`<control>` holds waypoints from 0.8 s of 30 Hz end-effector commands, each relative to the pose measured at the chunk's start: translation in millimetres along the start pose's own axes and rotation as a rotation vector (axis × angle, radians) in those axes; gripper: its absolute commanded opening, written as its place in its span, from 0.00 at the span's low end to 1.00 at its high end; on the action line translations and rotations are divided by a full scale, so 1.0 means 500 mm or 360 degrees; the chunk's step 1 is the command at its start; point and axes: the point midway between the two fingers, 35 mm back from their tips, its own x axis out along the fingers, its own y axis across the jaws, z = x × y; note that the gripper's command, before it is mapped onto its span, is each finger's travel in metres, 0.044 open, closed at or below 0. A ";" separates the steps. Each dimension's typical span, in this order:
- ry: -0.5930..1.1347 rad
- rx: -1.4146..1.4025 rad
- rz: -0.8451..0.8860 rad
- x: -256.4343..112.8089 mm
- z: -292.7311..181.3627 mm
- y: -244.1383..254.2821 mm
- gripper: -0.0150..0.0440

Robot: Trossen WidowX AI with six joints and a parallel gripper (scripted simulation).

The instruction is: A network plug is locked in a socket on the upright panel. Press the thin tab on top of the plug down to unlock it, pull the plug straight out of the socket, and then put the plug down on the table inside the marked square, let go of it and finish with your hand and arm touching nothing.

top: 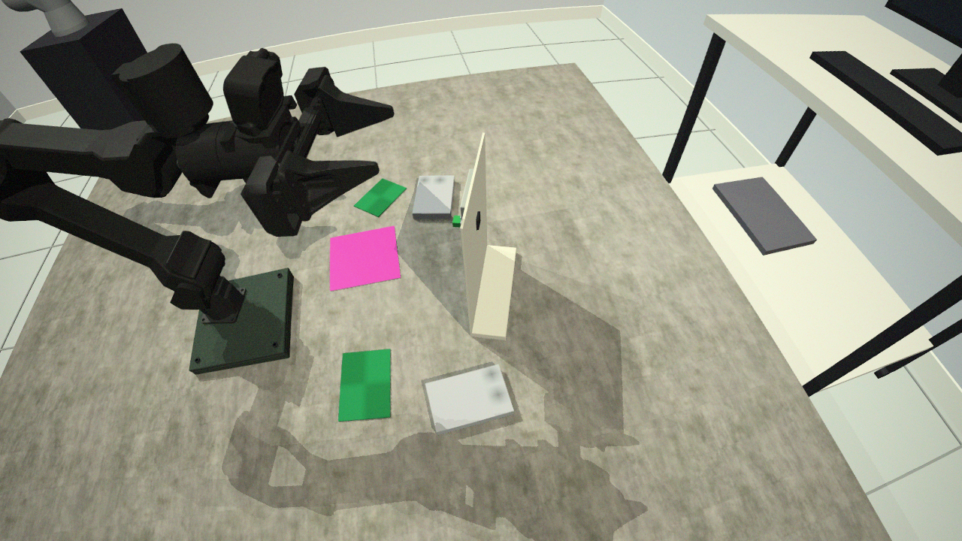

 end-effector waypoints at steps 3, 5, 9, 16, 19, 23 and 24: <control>0.0002 -0.0072 -0.0018 0.008 -0.011 0.005 0.80; 0.0005 -0.0169 -0.0042 0.018 -0.026 0.013 0.71; 0.0017 -0.0364 -0.0089 0.033 -0.057 0.031 0.53; 0.0054 -0.0705 -0.0168 0.046 -0.112 0.065 0.52; 0.0075 -0.0852 -0.0201 0.046 -0.136 0.081 0.52; 0.0109 -0.1049 -0.0242 0.041 -0.167 0.100 0.52; 0.0119 -0.1098 -0.0251 0.039 -0.175 0.105 0.52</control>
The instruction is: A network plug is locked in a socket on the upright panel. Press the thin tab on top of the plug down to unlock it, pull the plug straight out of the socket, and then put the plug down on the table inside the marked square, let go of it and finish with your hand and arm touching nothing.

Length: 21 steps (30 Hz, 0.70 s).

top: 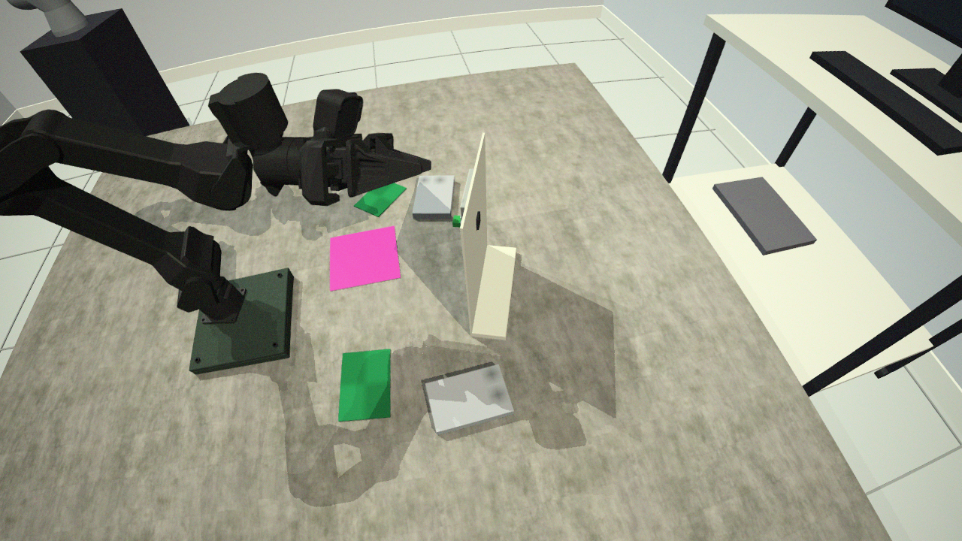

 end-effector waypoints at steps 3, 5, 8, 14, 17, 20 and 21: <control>0.0064 -0.0303 -0.0043 -0.018 -0.030 0.051 0.52; 0.0084 -0.0403 -0.0058 -0.026 -0.038 0.066 0.52; 0.0115 -0.0552 -0.0077 -0.040 -0.051 0.087 0.52; 0.0183 -0.0853 -0.0109 -0.076 -0.078 0.121 0.52; 0.0219 -0.1002 -0.0120 -0.096 -0.093 0.135 0.52; 0.0257 -0.1148 -0.0128 -0.117 -0.107 0.147 0.52; 0.0270 -0.1197 -0.0130 -0.125 -0.112 0.150 0.52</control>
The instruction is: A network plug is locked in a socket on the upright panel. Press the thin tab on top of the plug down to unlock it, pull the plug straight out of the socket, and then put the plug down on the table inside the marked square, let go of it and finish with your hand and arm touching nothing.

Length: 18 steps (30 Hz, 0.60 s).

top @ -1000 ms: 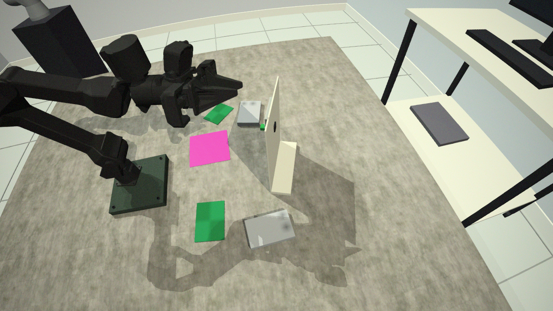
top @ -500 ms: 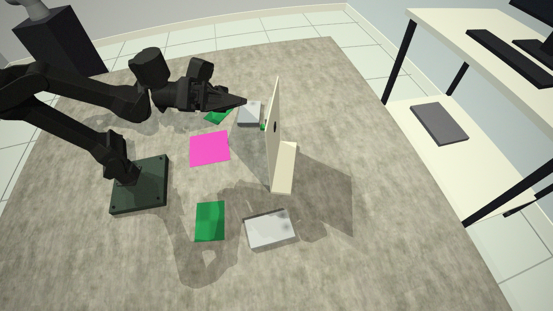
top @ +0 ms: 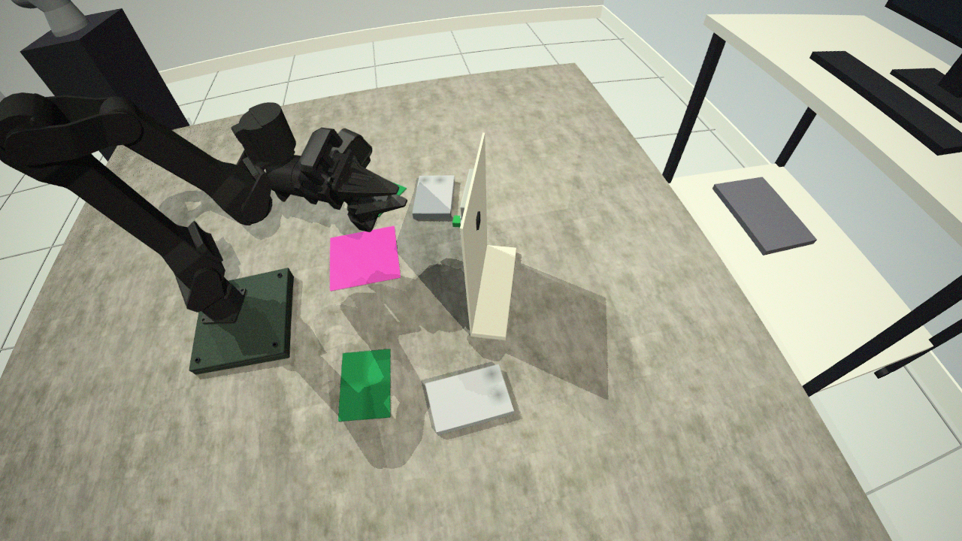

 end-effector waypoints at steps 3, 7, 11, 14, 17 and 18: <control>0.0075 -0.0307 -0.0004 -0.043 -0.022 0.035 0.52; 0.0118 -0.0491 -0.0007 -0.070 -0.037 0.049 0.52; 0.0132 -0.0547 -0.0007 -0.078 -0.041 0.052 0.52; 0.0132 -0.0547 -0.0007 -0.078 -0.041 0.052 0.52; 0.0131 -0.0547 -0.0008 -0.067 -0.037 0.053 0.52; 0.0131 -0.0546 -0.0008 -0.059 -0.035 0.053 0.52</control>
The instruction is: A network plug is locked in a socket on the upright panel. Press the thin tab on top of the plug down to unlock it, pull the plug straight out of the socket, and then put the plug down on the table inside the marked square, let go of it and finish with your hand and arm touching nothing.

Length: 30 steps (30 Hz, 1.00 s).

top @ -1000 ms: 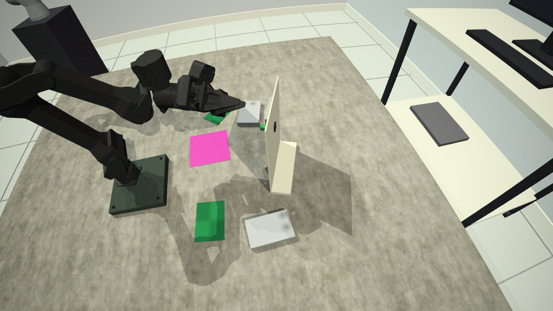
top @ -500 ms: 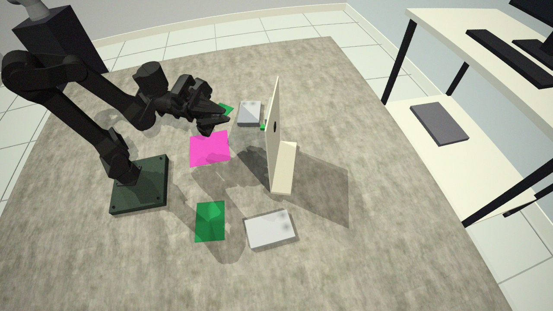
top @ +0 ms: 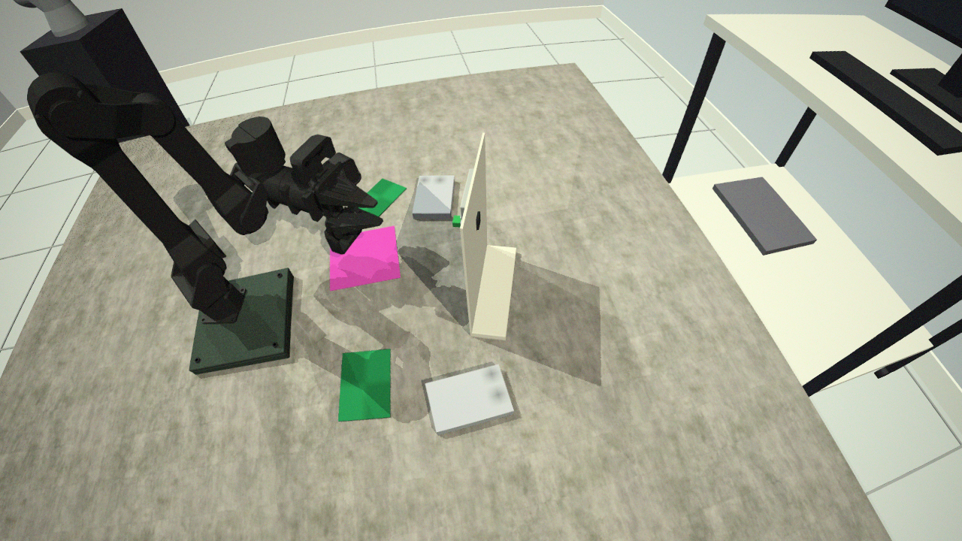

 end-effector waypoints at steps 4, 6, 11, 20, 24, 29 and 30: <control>0.0000 -0.0014 -0.0002 0.044 0.016 0.000 0.52; 0.0001 -0.0014 -0.0003 0.061 0.021 0.000 0.52; 0.0001 -0.0013 -0.0007 0.104 0.028 0.000 0.52; 0.0001 -0.0013 -0.0009 0.122 0.033 -0.001 0.52; 0.0001 -0.0012 -0.0010 0.134 0.038 -0.002 0.52; 0.0001 -0.0012 -0.0011 0.149 0.043 -0.003 0.52; 0.0001 -0.0012 -0.0011 0.152 0.043 -0.003 0.52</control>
